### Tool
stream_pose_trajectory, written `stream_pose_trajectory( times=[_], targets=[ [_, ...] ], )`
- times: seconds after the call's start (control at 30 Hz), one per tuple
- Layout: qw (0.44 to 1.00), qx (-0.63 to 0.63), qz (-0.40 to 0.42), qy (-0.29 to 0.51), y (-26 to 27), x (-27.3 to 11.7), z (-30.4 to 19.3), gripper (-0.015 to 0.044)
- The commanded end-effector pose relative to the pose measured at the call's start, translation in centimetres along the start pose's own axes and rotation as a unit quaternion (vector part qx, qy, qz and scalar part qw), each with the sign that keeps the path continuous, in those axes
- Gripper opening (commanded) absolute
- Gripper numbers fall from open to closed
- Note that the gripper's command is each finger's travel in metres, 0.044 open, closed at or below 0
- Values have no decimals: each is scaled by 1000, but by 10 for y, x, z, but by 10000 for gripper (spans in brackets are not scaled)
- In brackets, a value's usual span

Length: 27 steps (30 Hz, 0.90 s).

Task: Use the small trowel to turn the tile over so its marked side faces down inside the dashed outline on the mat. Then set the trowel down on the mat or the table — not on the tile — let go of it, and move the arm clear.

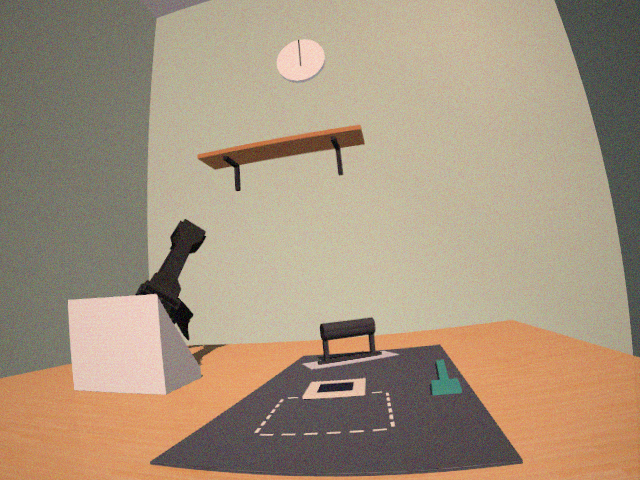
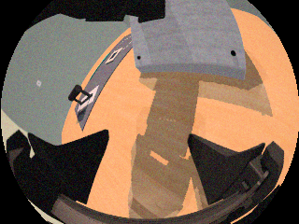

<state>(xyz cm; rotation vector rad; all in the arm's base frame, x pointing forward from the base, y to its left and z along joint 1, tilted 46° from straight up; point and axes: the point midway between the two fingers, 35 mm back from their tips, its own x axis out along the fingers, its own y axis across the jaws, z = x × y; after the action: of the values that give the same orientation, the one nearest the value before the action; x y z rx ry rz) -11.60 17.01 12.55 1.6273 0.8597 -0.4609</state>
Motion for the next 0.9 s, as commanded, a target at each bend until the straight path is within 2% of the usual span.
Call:
stream_pose_trajectory(
  times=[0.0,0.33,0.67,0.8,0.87],
  targets=[
    [1000,0,0,0,0,0,0,374],
    [1000,0,0,0,0,0,0,111],
    [1000,0,0,0,0,0,0,100],
    [1000,0,0,0,0,0,0,0],
    [1000,0,0,0,0,0,0,0]
  ],
)
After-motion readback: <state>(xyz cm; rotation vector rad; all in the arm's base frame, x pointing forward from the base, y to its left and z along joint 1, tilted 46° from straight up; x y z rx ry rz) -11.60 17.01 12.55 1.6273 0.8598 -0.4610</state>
